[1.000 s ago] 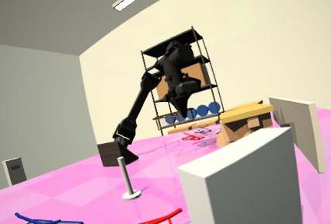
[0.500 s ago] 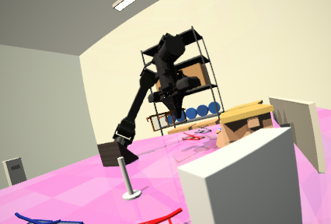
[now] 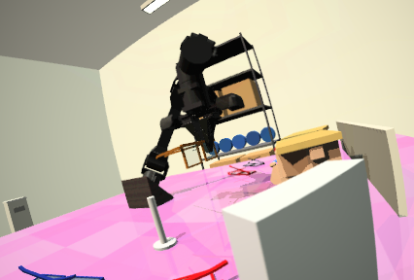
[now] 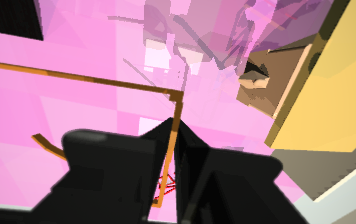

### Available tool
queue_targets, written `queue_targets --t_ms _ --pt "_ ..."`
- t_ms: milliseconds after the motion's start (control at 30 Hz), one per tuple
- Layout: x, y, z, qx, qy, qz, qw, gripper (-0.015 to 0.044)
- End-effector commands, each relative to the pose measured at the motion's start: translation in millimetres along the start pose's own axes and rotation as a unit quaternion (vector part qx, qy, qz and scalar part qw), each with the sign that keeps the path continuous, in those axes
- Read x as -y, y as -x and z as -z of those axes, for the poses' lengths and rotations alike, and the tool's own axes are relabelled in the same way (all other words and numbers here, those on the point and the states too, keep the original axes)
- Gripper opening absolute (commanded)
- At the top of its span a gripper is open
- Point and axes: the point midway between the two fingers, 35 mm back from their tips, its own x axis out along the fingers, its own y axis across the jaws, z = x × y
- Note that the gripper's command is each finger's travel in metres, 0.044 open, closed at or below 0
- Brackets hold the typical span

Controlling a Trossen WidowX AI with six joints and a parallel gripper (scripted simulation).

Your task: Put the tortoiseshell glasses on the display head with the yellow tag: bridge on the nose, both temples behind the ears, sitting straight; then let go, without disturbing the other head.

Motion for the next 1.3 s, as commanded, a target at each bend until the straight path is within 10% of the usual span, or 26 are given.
queue_targets --t_ms 0,1267 --pt "-4.1 -0.7 18.7 -0.002 0.052 -0.001 0.999 0.0000" --pt "-27.1 -65.6 85.8 0.004 0.279 0.001 0.960 0.0000"
